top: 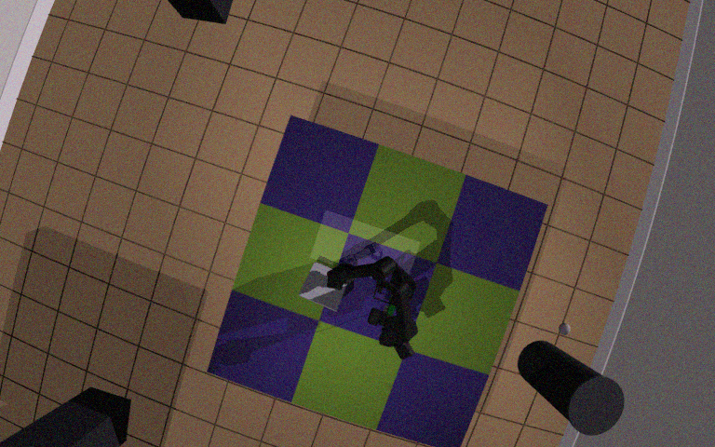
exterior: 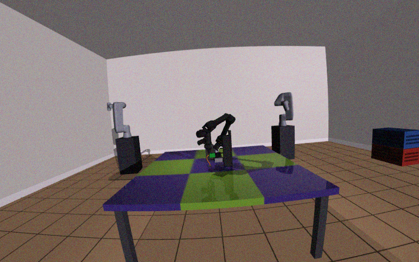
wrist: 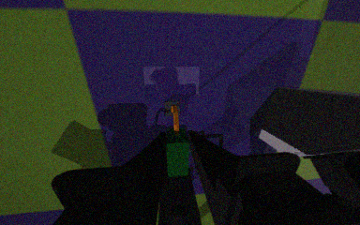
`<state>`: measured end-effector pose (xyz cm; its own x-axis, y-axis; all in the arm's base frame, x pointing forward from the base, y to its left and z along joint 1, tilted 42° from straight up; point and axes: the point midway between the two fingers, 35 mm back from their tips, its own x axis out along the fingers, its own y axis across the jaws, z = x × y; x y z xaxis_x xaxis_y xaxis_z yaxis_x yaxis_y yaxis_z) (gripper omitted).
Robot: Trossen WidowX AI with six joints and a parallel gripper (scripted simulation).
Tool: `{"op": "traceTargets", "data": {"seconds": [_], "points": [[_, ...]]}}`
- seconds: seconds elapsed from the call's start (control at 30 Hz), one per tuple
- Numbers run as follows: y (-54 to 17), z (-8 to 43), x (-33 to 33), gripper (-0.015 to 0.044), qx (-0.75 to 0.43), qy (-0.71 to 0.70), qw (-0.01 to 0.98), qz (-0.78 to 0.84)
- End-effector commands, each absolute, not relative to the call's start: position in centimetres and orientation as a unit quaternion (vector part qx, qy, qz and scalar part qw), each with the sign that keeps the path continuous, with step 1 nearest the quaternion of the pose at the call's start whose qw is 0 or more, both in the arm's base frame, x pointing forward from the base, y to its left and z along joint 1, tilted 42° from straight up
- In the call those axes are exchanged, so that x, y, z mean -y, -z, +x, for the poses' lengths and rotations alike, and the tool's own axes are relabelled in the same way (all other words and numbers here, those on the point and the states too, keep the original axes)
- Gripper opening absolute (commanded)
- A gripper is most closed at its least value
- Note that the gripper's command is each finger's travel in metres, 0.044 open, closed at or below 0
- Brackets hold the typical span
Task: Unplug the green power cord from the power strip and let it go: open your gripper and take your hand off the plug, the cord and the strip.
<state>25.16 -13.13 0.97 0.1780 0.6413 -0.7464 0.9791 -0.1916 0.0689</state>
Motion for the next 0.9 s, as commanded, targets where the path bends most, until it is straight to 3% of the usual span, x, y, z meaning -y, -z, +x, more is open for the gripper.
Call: {"op": "traceTargets", "data": {"seconds": [0.0,0.5,0.63,0.87], "points": [[-1.0,25.2,13.1,0.0053,-0.568,0.295,0.29,0.712],[-0.1,25.1,14.8,0.044,-0.568,0.295,0.29,0.712],[1.8,24.5,18.0,0.044,-0.567,0.296,0.291,0.711],[1.9,24.5,18.3,0.044,-0.567,0.296,0.291,0.711]]}}
